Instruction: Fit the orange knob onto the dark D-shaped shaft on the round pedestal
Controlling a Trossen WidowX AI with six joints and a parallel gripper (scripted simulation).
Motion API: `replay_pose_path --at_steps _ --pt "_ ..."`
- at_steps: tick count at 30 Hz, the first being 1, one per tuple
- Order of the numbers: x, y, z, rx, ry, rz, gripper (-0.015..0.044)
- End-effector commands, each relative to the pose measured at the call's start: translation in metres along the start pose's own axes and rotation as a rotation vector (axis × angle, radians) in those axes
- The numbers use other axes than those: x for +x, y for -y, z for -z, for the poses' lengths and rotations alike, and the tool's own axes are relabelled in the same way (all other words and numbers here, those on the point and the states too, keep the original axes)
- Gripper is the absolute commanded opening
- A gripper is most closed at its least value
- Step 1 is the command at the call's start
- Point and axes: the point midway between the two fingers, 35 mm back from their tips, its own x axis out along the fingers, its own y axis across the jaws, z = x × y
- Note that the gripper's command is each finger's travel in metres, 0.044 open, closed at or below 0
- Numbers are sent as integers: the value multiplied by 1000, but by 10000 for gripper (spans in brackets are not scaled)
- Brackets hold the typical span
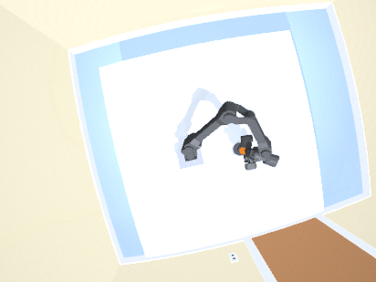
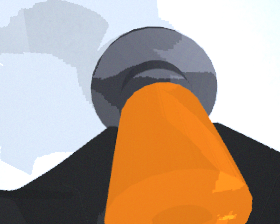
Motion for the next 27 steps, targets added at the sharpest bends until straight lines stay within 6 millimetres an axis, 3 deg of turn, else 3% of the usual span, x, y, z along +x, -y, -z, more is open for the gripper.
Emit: replay_pose_path --at_steps 1,27 --pt "-1 -1 -1 -3 5 -4 0" --pt "-2 0 0 -3 5 -4 0"
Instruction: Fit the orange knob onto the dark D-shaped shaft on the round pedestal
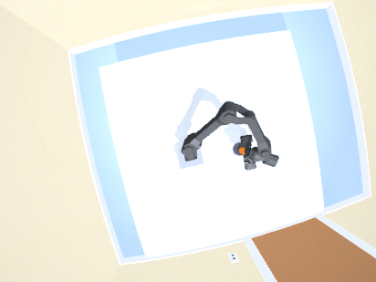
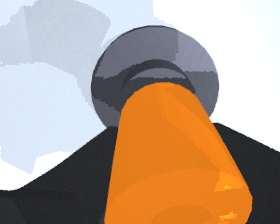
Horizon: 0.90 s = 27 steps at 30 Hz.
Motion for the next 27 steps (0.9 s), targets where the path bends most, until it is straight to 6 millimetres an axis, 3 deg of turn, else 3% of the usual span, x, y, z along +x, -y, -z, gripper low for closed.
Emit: replay_pose_path --at_steps 1,9,27 --pt "-4 0 -1 -2 4 -1 0" --pt "-3 1 -2 -211 4 0 0" --pt "1 1 0 -211 4 0 0"
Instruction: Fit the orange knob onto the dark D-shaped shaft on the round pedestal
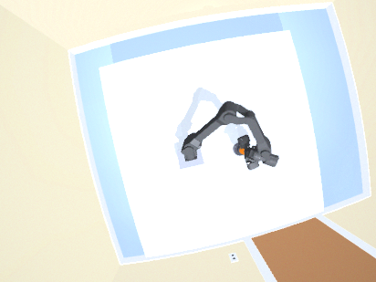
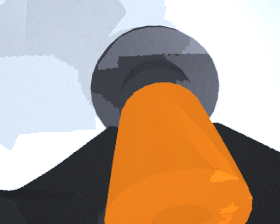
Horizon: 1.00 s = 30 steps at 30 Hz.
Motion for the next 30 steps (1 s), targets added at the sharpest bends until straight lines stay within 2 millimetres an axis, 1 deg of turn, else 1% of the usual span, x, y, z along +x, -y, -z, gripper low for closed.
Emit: replay_pose_path --at_steps 1,10,12,16,17,30 --pt "0 0 0 -3 4 0 0" --pt "-5 0 -2 -12 4 0 0" --pt "-5 0 -2 -57 4 0 0" --pt "-5 1 -3 -202 4 0 0" --pt "-4 1 -3 -213 4 0 0" --pt "0 0 -1 -212 4 0 0"
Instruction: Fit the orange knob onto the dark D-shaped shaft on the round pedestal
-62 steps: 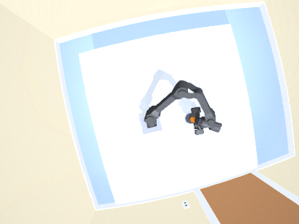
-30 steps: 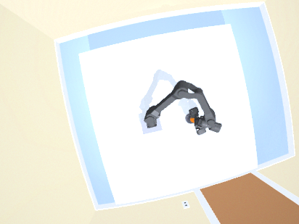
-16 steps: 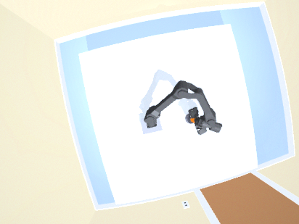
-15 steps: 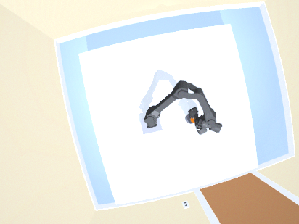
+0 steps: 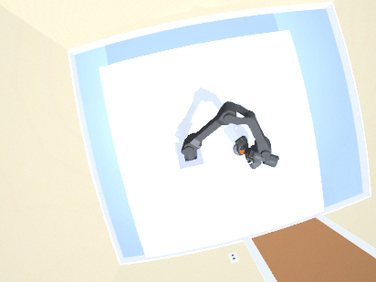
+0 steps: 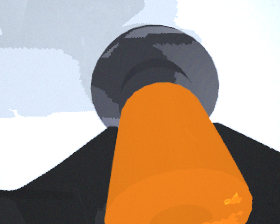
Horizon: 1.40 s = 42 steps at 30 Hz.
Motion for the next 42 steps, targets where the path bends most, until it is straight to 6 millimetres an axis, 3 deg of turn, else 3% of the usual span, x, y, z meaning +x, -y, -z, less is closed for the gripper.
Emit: replay_pose_path --at_steps 1,16,23,42 --pt "1 0 -1 -6 4 2 0" --pt "-4 0 -2 -15 4 2 0" --pt "-4 1 -3 -215 4 3 0" --pt "1 0 -1 -215 4 2 0"
